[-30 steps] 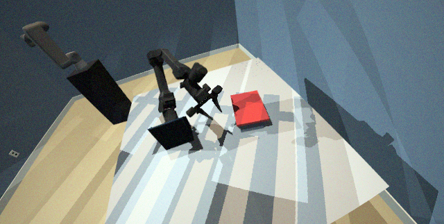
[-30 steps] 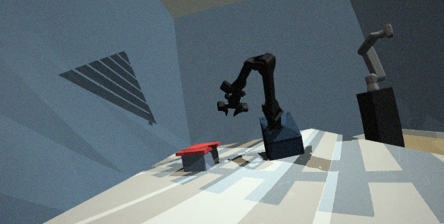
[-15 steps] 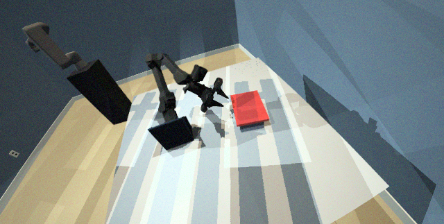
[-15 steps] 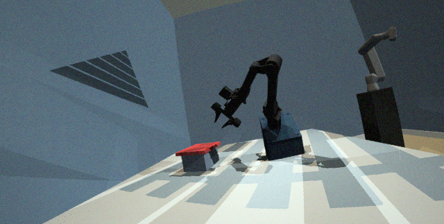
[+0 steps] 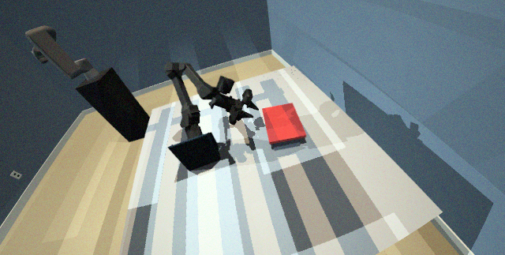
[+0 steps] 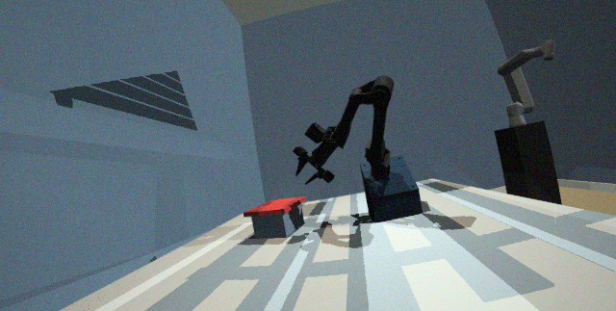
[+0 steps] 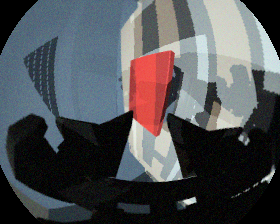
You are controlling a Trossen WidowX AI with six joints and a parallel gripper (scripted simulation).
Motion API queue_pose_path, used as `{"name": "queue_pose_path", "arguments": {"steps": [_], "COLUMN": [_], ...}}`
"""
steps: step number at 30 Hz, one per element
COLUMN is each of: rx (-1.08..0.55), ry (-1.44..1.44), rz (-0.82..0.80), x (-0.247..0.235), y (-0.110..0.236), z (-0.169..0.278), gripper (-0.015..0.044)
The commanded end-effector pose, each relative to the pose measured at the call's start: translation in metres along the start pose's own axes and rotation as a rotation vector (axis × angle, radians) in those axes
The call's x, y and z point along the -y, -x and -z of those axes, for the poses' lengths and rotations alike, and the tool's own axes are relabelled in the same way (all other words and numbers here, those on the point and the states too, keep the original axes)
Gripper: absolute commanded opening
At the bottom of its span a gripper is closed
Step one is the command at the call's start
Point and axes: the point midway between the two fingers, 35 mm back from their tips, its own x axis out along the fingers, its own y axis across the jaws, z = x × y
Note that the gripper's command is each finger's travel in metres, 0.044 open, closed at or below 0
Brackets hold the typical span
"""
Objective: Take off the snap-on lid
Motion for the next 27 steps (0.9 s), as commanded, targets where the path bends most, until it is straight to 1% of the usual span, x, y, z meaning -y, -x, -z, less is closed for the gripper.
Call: {"name": "queue_pose_path", "arguments": {"steps": [1,3,5,12,27], "rx": [-0.001,-0.003,-0.004,-0.004,-0.002], "ry": [-0.011,-0.012,-0.013,-0.013,-0.009], "rz": [0.015,0.014,0.013,0.014,0.016], "x": [0.021,0.036,0.042,0.041,0.039], "y": [-0.016,-0.027,-0.029,-0.033,-0.055], "z": [0.0,0.0,0.001,0.001,0.002], "gripper": [0.0235,0.0235,0.0235,0.0235,0.0235]}}
